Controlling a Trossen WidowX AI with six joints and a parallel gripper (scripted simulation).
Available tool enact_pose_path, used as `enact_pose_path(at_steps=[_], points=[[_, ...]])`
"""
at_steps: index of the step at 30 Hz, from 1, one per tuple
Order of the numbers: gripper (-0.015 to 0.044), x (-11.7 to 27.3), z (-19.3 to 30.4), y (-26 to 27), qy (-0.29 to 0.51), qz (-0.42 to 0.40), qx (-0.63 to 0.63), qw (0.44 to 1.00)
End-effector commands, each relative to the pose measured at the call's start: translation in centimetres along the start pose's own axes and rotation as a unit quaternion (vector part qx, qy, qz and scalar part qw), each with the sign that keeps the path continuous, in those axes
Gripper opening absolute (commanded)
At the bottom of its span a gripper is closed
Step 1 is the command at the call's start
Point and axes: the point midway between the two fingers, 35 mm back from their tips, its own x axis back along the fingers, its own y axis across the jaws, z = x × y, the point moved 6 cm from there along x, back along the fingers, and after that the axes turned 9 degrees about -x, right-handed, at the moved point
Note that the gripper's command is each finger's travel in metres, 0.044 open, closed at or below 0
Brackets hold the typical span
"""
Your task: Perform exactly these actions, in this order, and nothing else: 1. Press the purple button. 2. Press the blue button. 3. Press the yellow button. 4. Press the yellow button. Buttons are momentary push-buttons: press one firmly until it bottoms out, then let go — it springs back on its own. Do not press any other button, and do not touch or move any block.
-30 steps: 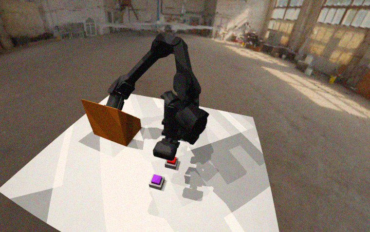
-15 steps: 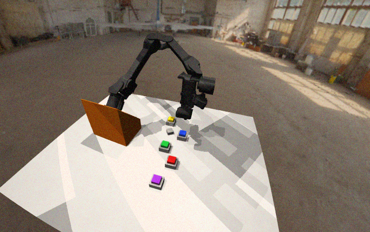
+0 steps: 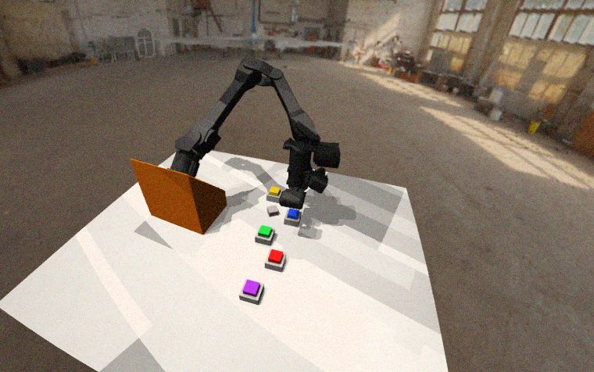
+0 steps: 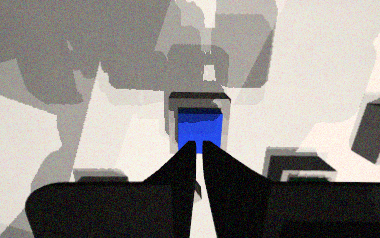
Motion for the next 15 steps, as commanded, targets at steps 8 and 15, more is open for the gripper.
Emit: enact_pose_path(at_steps=[8,15], points=[[0.0020,-2.0,0.2,-0.2,0.005,0.002,-0.006,1.000],[0.0020,-3.1,0.3,-0.2,0.005,0.002,-0.006,1.000]])
